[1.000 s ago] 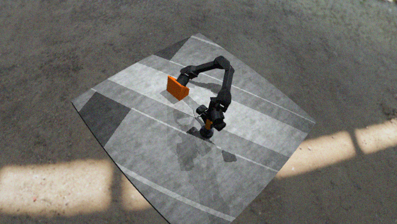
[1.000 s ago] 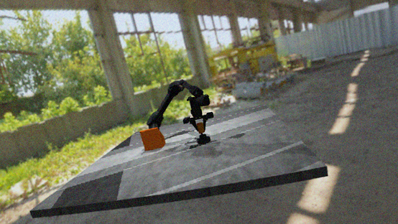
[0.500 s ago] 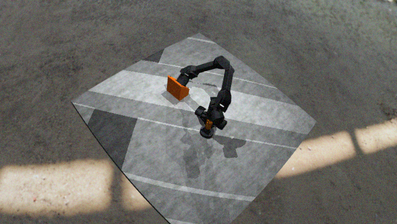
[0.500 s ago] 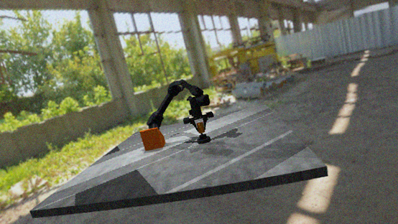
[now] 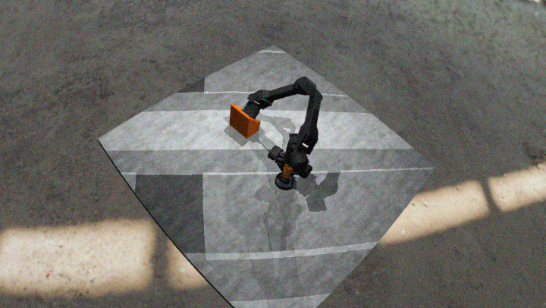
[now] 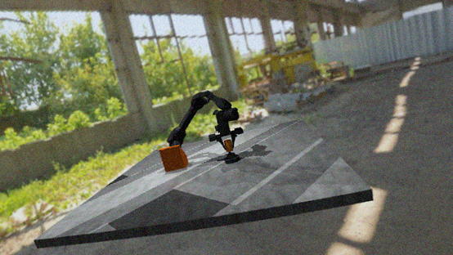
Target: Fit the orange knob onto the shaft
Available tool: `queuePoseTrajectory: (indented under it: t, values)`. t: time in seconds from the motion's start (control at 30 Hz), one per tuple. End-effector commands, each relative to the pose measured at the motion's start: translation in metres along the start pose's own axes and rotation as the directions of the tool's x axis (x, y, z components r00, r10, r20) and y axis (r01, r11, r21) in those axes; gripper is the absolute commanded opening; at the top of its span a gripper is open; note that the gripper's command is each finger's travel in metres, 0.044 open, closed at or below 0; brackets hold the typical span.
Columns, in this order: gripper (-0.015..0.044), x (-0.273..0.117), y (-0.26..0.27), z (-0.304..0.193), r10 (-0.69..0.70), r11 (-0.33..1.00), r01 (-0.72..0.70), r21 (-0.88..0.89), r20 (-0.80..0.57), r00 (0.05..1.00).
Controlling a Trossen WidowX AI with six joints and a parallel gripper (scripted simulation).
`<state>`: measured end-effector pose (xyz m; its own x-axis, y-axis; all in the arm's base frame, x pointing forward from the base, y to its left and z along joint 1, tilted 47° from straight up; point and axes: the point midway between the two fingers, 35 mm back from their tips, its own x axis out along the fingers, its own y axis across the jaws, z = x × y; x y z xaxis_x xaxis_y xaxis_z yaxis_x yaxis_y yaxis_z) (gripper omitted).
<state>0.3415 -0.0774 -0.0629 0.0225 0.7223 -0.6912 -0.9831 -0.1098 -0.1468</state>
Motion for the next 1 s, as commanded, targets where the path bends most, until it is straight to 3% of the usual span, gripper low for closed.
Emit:
queuePoseTrajectory:
  t: [0.0, 0.27, 0.5, 0.97]
  values:
    - [0.0000, 0.0008, -0.0009, -0.0001, -0.002, 1.000, 0.002, -0.008, 0.000, 1.000]
    - [0.0000, -0.0045, -0.0012, -0.0001, -0.002, 1.000, 0.002, -0.017, 0.000, 1.000]
    - [0.0000, -0.0024, -0.0008, -0.0003, -0.002, 0.977, 0.002, -0.215, 0.000, 1.000]
    - [0.0000, 0.0000, -0.0007, 0.0001, -0.002, 0.977, 0.002, -0.215, 0.000, 1.000]
